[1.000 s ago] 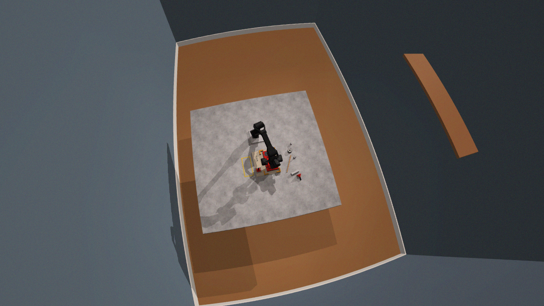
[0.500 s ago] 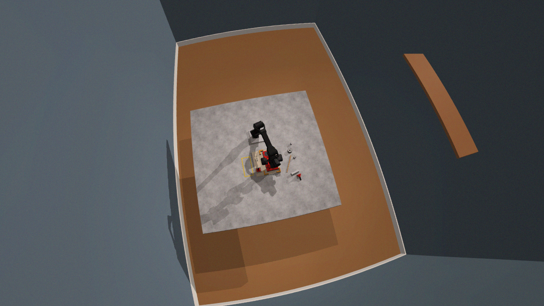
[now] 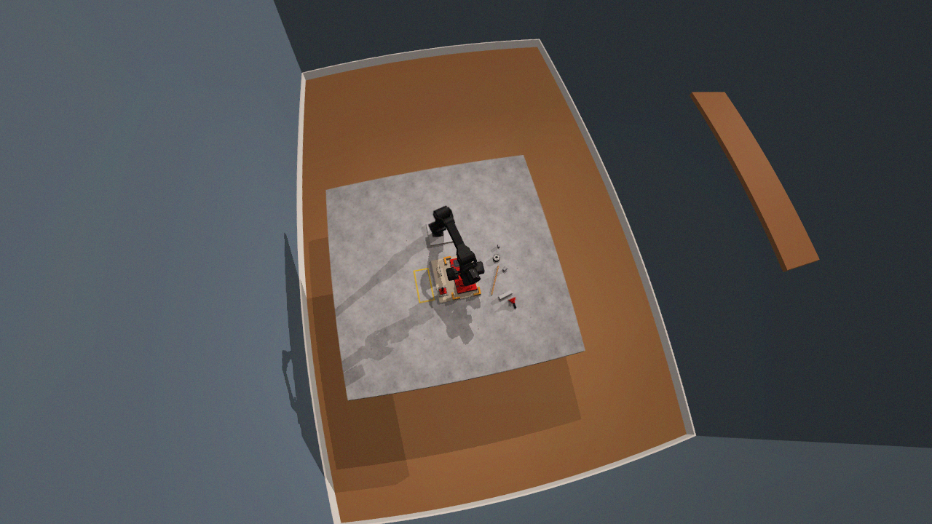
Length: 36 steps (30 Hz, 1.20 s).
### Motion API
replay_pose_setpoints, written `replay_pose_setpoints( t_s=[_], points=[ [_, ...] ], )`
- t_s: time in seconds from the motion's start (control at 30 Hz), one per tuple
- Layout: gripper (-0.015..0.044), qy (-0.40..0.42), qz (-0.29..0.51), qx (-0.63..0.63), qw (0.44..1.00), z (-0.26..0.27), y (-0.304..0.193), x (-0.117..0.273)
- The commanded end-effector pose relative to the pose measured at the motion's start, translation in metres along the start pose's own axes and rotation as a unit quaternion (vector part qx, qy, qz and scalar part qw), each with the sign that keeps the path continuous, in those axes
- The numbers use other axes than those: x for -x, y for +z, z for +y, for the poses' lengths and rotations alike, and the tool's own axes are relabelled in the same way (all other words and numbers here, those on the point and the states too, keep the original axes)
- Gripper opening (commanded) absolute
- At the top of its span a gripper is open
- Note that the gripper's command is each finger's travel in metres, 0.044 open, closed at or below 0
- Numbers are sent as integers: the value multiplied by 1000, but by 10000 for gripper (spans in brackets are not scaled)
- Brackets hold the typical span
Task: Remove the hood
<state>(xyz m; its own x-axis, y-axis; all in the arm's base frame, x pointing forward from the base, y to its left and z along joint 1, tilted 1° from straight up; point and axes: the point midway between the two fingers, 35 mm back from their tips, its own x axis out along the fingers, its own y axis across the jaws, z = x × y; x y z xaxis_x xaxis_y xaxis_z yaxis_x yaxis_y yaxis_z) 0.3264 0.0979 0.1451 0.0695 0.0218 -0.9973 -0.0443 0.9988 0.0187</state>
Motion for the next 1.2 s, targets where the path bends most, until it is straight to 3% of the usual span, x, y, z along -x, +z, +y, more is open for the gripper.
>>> replay_pose_setpoints(
  t_s=[0.0,1.17],
  points=[
    [0,-2,5,-2,1000,-16,2,-2],
    [0,-10,7,-2,1000,-196,-21,6]
  ],
)
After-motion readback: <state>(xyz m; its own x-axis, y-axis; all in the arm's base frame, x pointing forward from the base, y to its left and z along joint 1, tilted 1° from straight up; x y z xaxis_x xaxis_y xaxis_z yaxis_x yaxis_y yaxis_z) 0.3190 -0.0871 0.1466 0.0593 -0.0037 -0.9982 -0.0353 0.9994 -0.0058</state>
